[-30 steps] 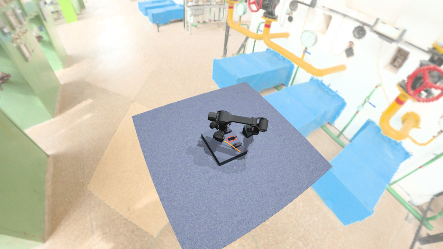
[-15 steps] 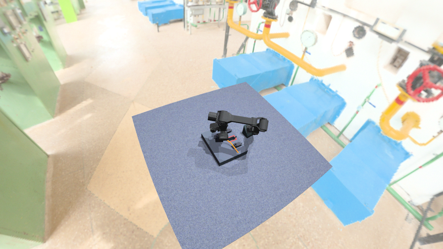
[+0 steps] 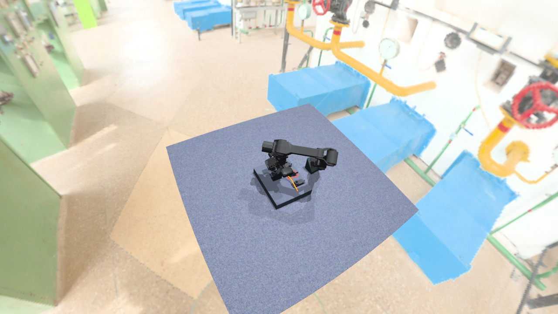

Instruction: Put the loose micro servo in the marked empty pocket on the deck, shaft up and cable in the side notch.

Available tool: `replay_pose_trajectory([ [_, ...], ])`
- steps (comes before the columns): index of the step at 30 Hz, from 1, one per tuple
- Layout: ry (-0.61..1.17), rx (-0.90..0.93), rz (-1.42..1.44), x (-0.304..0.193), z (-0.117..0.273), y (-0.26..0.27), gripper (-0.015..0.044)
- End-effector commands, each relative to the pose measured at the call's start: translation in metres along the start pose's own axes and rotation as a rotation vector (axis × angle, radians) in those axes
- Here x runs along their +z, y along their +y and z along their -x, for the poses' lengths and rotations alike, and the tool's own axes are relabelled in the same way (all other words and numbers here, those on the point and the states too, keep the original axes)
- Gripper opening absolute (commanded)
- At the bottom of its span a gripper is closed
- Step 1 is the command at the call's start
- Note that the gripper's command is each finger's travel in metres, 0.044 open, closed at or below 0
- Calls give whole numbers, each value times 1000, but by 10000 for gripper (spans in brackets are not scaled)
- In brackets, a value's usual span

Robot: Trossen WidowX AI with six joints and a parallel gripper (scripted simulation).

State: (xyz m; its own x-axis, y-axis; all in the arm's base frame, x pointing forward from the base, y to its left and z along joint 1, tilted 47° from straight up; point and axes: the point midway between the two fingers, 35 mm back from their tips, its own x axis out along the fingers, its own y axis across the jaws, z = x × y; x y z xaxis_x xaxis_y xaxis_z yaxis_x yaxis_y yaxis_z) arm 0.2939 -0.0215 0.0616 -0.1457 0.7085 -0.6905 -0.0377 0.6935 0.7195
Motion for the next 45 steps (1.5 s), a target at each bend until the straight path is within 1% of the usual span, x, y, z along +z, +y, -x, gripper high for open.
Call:
replay_pose_trajectory([
  [1, -3, 4, 23, -1, 0, 1, 0],
  [6, -2, 4, 23, -14, 0, 0, 0],
  [26, 2, 4, 18, -106, 0, -3, 0],
  [33, 2, 4, 18, -109, -2, -3, 0],
  [45, 2, 5, 19, -109, -20, -3, 0],
])
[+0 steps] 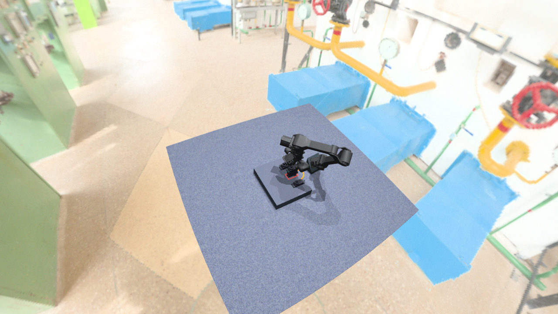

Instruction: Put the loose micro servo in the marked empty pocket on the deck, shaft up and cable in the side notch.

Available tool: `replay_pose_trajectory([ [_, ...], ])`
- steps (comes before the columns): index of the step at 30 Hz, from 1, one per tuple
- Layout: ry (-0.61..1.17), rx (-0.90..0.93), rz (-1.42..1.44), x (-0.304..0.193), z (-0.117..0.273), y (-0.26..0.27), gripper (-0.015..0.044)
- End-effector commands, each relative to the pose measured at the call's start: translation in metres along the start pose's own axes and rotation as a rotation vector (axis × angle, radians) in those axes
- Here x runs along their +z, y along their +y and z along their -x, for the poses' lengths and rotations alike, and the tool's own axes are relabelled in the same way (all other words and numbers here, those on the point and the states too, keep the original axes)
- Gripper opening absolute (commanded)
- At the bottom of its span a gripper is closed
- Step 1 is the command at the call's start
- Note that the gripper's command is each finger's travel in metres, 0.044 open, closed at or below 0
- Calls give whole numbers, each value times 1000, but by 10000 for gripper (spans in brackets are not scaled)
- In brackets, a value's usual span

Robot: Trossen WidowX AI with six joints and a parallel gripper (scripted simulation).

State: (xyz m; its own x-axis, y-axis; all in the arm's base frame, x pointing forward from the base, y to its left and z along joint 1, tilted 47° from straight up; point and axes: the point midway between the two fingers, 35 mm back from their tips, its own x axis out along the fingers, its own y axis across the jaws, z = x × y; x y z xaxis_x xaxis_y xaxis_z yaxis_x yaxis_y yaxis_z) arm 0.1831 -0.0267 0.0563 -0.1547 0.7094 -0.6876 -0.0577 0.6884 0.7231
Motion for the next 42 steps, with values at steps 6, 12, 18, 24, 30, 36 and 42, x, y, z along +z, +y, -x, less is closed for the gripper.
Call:
replay_pose_trajectory([
  [6, -7, 1, -2, 1, -4, 0, 0],
  [12, -7, 1, -2, 2, -4, 1, 0],
  [18, -7, 1, -2, 2, -4, 1, 0],
  [24, -7, 2, -2, 2, -8, 1, 0],
  [30, -7, 2, -2, 2, -14, 1, 0],
  [36, -7, 2, -2, 2, -20, 1, 0],
  [42, -7, 2, -2, 3, -26, 1, 0],
])
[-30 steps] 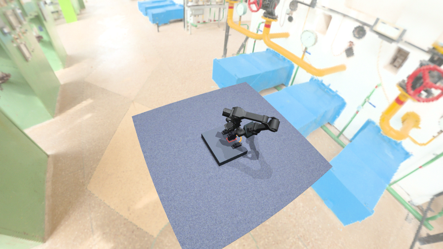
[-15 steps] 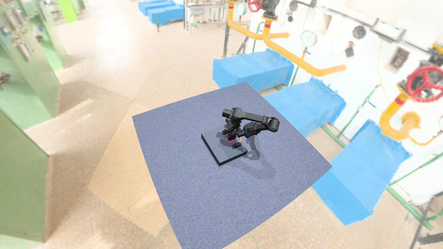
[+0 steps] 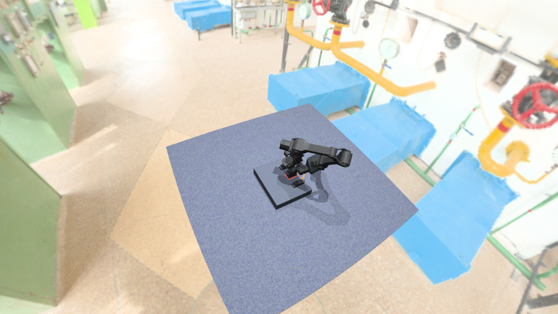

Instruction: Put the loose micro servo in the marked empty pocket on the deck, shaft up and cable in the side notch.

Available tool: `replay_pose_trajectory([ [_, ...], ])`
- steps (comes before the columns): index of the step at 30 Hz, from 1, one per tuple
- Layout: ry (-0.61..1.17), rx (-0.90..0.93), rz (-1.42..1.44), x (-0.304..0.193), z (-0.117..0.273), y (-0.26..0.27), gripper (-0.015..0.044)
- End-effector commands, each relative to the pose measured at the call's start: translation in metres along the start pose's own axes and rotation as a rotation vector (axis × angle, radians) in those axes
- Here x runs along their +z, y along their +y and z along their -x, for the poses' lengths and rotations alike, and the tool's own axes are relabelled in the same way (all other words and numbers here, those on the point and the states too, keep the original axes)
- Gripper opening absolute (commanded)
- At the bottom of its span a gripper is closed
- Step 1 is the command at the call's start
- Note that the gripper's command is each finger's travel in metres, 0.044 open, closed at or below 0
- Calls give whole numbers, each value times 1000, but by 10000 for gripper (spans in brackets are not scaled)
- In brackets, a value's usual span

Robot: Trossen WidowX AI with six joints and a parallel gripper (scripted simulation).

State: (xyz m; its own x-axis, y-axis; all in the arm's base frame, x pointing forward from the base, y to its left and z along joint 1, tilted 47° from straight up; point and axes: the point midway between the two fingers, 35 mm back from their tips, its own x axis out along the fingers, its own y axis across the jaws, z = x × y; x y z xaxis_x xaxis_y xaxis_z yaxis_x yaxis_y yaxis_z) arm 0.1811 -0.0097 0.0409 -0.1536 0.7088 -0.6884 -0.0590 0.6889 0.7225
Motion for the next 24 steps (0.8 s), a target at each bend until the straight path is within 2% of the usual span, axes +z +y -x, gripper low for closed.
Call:
replay_pose_trajectory([
  [1, -6, 3, -3, 1, -4, 1, 0],
  [24, -7, 4, -2, 1, -26, 1, 0],
])
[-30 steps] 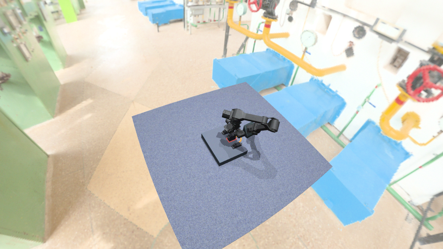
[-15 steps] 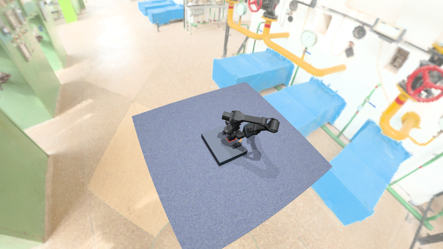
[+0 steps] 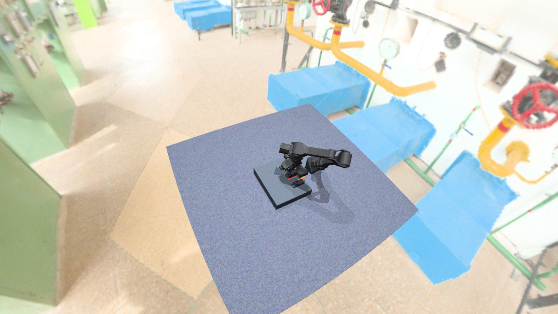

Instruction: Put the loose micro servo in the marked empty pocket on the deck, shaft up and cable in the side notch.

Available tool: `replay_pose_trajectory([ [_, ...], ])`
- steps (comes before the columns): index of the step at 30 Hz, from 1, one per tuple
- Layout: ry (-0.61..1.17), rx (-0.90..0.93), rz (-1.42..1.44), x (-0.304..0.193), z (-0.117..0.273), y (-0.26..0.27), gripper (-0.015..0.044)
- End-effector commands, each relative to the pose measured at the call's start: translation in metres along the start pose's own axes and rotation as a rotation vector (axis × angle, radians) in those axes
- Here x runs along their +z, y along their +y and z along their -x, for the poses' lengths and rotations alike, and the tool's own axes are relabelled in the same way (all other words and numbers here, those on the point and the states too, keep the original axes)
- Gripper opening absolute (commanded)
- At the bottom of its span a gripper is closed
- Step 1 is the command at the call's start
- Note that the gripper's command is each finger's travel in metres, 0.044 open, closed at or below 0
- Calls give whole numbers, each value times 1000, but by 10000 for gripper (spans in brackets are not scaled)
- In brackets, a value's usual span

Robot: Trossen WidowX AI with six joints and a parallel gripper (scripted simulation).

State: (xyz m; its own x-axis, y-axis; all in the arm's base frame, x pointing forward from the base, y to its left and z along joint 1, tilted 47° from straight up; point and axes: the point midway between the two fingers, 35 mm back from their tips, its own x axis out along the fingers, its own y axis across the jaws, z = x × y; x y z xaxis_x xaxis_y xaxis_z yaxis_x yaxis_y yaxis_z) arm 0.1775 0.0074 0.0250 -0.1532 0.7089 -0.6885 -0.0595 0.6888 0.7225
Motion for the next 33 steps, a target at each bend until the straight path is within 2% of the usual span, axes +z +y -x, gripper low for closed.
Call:
replay_pose_trajectory([
  [1, -6, 4, -3, 1, -3, 0, 0],
  [7, -6, 4, -3, 1, -9, 0, 0],
  [14, -6, 4, -3, 0, -7, 0, 184],
  [17, -6, 3, -3, 0, -1, 0, 188],
  [21, -6, 3, -3, -1, 26, 1, 188],
  [26, -6, 3, -3, 2, 28, 0, 188],
  [33, -14, 1, -4, 37, 50, -2, 371],
])
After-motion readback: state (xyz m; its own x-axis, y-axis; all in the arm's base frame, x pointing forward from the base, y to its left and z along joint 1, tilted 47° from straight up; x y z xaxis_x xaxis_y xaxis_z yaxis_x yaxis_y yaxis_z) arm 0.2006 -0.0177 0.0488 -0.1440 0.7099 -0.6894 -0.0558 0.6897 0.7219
